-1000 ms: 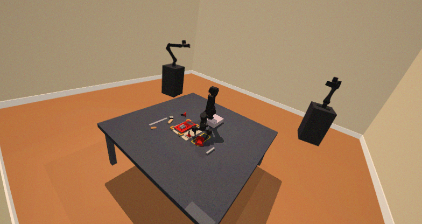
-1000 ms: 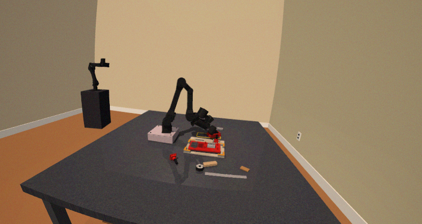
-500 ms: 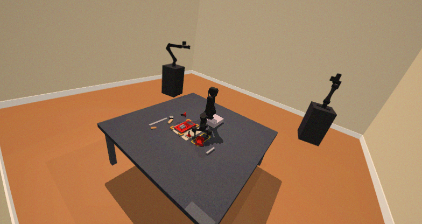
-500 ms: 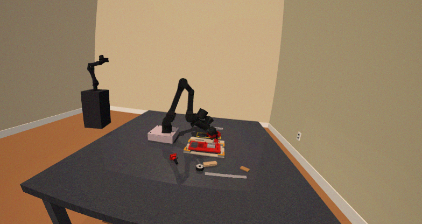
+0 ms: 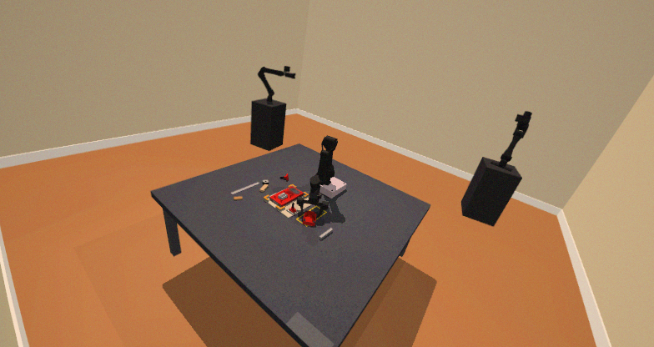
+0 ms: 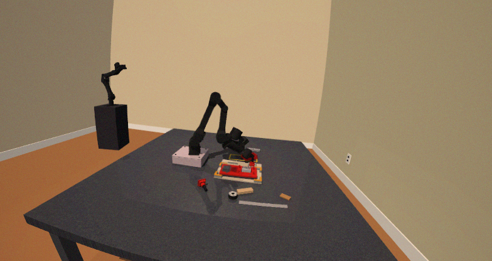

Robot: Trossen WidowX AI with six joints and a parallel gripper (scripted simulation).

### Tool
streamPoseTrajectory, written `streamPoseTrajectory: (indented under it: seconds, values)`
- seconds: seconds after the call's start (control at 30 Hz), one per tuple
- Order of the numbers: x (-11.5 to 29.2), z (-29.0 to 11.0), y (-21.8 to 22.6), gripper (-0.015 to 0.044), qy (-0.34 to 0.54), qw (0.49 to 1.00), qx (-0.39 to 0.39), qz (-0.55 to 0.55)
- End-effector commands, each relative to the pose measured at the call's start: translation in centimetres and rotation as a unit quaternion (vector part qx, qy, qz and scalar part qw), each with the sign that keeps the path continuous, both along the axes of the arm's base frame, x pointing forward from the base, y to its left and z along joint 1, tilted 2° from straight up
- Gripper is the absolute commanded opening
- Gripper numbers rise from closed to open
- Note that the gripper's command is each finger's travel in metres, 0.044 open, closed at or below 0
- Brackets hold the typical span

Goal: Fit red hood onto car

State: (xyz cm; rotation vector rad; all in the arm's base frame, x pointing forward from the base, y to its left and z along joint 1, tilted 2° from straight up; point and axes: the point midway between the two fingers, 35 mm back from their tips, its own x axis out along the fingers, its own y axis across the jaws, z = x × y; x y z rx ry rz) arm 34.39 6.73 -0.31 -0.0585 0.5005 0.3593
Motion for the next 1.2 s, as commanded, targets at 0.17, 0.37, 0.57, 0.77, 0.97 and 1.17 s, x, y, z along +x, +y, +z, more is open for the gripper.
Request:
streamPoseTrajectory:
  seconds: [0.17,0.37,0.57,0.77,0.97,1.17]
  values:
    - [-0.1,-0.7,0.1,0.0440,0.003,1.000,0.000,0.003]
    - [-0.1,-1.0,0.1,0.0440,0.003,1.000,0.000,0.003]
    - [-0.2,-1.3,0.1,0.0440,0.003,1.000,0.000,0.003]
    - [-0.1,-1.1,0.1,0.0387,0.001,1.000,0.000,0.001]
    - [-0.1,-1.1,0.1,0.0328,0.001,1.000,0.000,0.001]
    - [-0.1,-1.1,0.1,0.0268,0.001,1.000,0.000,0.001]
